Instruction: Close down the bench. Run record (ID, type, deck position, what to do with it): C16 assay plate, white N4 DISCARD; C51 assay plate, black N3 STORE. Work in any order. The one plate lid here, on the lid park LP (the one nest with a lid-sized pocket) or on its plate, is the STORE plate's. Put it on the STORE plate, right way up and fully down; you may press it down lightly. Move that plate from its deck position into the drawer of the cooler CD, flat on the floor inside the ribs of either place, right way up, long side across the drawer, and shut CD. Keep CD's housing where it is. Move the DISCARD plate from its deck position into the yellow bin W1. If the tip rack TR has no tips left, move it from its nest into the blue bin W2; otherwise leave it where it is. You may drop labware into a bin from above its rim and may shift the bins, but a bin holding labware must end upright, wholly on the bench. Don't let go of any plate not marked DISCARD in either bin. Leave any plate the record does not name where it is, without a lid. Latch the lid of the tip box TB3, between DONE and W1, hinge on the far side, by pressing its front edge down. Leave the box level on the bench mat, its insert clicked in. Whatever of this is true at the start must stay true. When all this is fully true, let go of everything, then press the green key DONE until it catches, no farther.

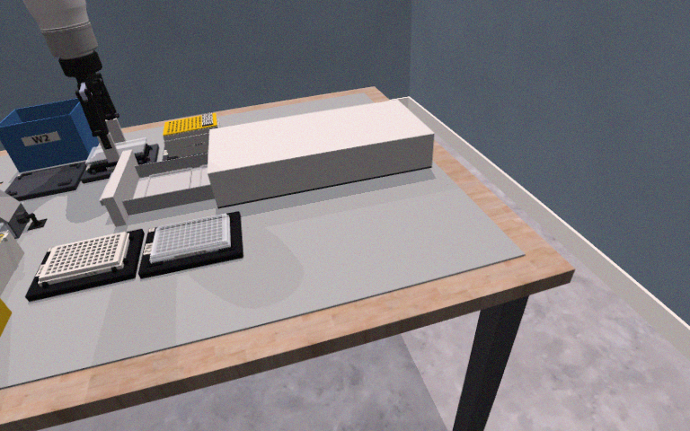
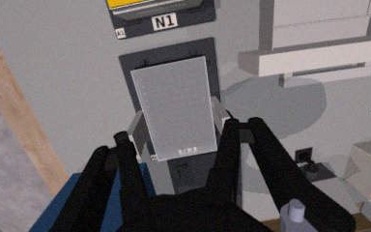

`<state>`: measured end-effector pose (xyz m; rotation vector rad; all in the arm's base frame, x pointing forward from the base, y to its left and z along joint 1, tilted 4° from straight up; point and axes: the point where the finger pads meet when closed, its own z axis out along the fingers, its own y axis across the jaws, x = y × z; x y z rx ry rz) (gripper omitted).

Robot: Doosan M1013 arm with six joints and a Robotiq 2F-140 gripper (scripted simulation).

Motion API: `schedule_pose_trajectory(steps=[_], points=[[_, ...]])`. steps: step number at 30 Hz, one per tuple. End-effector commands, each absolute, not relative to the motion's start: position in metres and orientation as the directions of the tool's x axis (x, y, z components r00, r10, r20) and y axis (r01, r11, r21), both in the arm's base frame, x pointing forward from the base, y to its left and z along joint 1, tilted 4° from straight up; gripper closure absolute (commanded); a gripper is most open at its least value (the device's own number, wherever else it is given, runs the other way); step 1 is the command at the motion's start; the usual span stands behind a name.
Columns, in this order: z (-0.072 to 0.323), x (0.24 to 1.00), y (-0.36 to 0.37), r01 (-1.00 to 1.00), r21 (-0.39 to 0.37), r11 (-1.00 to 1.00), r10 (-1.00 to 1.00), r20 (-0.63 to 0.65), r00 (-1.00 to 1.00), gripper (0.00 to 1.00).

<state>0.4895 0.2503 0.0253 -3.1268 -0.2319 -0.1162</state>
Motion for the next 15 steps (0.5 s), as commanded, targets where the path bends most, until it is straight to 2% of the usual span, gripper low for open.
schedule_pose_trajectory(steps=[1, 15], points=[[0.0243, 0.4896, 0.2504, 0.148, 0.001, -0.989, 0.147, 0.074, 0.986, 1.0], [0.0203, 0.4899, 0.2504, 0.148, 0.001, -0.989, 0.147, 0.074, 0.986, 1.0]])
